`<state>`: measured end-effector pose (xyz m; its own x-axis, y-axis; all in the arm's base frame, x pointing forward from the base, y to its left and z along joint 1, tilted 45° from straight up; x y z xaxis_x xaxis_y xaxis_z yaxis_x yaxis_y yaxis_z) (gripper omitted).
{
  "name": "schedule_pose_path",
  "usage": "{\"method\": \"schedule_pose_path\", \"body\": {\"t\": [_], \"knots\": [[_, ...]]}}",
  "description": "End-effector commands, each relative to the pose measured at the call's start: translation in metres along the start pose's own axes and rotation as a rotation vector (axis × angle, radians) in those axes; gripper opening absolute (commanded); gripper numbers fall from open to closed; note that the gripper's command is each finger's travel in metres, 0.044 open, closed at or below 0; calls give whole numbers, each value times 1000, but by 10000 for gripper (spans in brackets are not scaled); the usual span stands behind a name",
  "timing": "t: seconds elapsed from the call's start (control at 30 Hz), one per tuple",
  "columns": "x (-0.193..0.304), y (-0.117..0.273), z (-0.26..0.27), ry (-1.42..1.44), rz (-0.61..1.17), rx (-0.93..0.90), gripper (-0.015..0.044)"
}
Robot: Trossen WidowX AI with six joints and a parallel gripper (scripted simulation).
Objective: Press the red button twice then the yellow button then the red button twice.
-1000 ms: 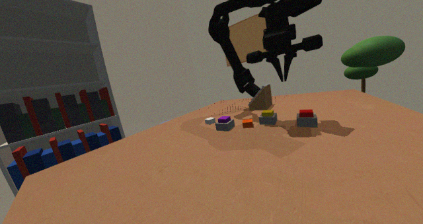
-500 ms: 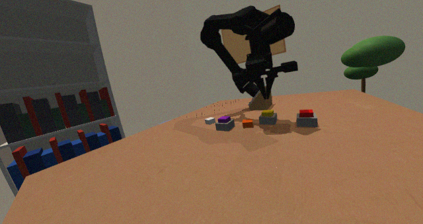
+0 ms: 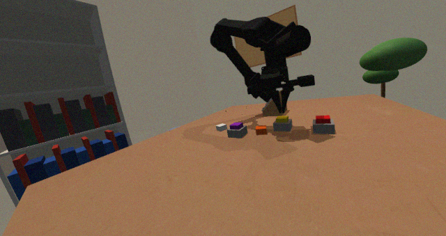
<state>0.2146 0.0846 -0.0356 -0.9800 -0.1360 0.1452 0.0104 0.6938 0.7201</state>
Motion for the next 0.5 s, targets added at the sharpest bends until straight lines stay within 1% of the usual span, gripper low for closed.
{"method": "schedule_pose_path", "body": {"t": [0.0,0.27,0.47], "knots": [[1,-9,-1,3,5,5,20],[2,-21,-1,3,5,6,20],[2,-22,-2,3,5,6,20]]}}
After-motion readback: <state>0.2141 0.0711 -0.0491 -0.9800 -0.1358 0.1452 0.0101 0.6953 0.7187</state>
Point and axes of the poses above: the point midway between the two fingers, 35 mm back from their tips, its own y axis back along the fingers, its own z axis across the jaws, x = y × z, the point moved 2 cm from there along y, back along the fingers, and after that the axes turned 12 degrees about y, right-handed, at the moved point
